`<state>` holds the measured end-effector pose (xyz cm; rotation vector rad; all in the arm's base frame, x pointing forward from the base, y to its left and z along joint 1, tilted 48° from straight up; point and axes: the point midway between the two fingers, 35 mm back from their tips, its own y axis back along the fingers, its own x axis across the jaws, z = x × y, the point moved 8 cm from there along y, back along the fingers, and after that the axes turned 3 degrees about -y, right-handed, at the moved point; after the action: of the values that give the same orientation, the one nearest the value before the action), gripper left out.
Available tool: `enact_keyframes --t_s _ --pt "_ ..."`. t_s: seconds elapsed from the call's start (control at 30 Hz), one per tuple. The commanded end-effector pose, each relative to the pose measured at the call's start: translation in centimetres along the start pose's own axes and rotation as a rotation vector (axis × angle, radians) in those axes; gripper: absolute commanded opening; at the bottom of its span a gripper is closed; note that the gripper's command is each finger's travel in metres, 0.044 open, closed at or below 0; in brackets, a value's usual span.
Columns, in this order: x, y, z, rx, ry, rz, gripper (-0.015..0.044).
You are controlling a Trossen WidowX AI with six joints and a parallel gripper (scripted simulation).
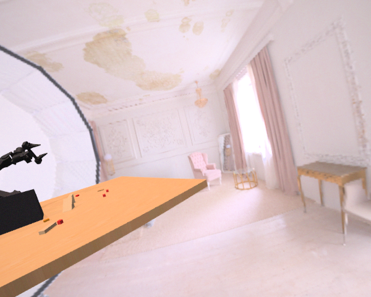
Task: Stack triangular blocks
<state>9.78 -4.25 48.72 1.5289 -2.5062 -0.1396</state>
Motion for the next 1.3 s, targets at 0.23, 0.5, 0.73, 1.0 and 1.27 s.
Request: enact_keyframes --t_s 0.23,0.5,0.73,1.0,1.27 --pt "-2.0 -7.2 3.2 -0.236 0.651 -0.21 0.044" --pt "-2.9 -11.1 6.1 -0.322 1.031 -0.434 0.044" --pt "-3.5 -13.9 8.7 -0.334 1.306 -0.657 0.044" --pt "-4.0 -16.7 12.1 -0.265 1.58 -0.953 0.044" --pt "-4.3 -18.9 15.6 -0.088 1.792 -1.258 0.044"
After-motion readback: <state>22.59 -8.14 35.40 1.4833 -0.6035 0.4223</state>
